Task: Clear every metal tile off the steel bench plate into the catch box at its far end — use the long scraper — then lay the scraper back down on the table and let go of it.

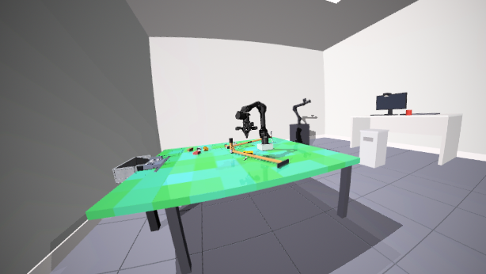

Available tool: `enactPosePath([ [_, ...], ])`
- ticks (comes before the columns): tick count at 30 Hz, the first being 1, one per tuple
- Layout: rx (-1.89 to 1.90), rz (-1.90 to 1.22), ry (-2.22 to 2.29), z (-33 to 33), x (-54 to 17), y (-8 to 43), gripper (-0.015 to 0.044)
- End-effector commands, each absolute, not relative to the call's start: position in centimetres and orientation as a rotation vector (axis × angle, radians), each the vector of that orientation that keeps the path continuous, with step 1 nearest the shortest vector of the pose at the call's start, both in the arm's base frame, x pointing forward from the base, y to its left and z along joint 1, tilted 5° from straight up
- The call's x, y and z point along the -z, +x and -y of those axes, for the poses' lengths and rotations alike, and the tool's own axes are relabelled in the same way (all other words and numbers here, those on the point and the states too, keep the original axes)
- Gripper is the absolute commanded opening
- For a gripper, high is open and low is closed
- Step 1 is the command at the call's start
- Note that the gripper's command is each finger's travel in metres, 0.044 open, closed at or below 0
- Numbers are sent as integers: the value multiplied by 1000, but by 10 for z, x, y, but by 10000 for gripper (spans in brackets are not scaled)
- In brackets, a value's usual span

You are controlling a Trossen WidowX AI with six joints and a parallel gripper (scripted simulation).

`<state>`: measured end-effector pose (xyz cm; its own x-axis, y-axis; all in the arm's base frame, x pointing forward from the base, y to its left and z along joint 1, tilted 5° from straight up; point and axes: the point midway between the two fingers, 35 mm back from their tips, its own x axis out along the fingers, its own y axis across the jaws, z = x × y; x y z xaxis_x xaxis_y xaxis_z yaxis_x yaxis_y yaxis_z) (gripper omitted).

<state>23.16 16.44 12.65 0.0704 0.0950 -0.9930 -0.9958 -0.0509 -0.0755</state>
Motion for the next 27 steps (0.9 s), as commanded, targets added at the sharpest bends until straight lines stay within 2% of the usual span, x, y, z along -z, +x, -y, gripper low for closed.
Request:
enactPosePath([
  [1, -1296, -1046, -1299, -172, -129, 222, 0],
  [17, -1519, -998, -1603, -190, -135, 178, 0],
  [27, -1528, -995, -1616, -191, -129, 178, 0],
])
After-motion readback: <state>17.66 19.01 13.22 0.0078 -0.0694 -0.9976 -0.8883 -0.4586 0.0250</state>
